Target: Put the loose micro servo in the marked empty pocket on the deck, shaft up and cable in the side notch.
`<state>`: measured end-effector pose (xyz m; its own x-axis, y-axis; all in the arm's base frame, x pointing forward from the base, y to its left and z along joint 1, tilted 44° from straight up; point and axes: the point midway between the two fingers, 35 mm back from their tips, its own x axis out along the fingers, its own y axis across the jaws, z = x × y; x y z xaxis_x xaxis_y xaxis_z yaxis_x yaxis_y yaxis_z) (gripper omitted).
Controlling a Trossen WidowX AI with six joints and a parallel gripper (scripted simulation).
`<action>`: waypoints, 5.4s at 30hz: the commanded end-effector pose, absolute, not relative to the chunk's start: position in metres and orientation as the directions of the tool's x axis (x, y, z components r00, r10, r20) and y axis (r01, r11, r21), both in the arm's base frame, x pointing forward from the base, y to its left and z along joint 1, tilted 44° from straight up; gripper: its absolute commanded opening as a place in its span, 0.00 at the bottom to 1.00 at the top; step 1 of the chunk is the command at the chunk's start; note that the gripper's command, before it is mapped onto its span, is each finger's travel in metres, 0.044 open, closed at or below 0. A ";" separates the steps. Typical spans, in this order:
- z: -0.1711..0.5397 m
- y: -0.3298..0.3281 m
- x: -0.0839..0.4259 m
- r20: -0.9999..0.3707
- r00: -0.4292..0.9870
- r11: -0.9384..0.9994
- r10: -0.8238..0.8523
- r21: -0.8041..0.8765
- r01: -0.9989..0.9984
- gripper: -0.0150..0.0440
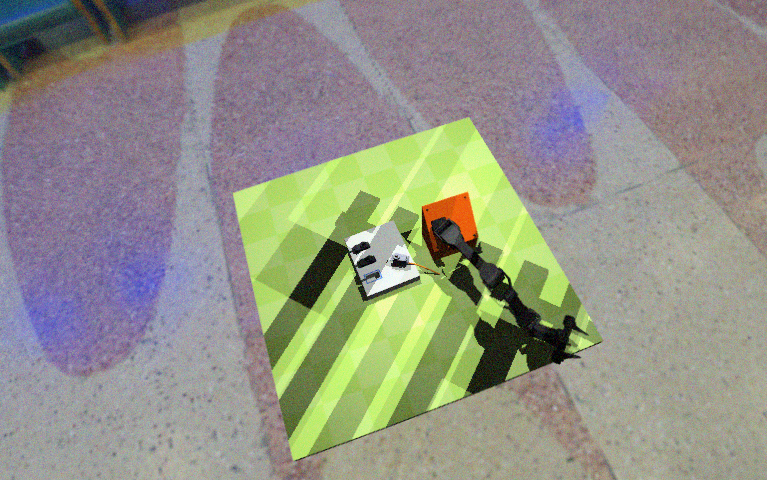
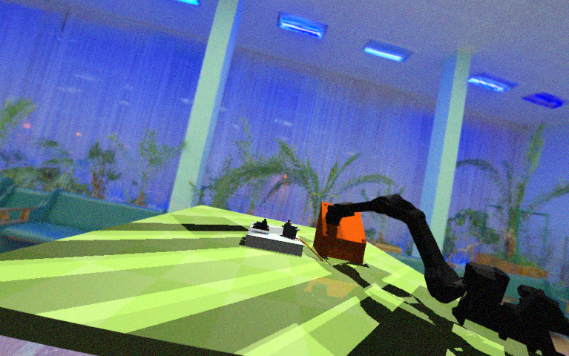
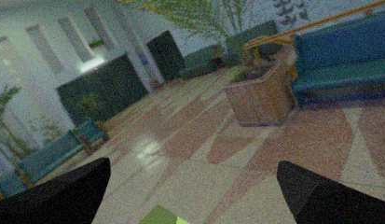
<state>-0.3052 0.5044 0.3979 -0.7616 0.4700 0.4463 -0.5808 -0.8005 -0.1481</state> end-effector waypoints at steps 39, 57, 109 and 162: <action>0.388 0.544 -0.006 0.232 -0.370 -0.354 0.900 -0.108 -0.929 1.00; 0.378 0.529 0.074 0.166 -0.218 -0.210 0.962 -0.064 -0.976 1.00; 0.118 0.213 0.337 -0.674 0.255 0.661 0.694 0.454 -0.597 1.00; 0.031 0.046 0.189 -0.719 0.023 0.634 0.695 0.627 0.452 1.00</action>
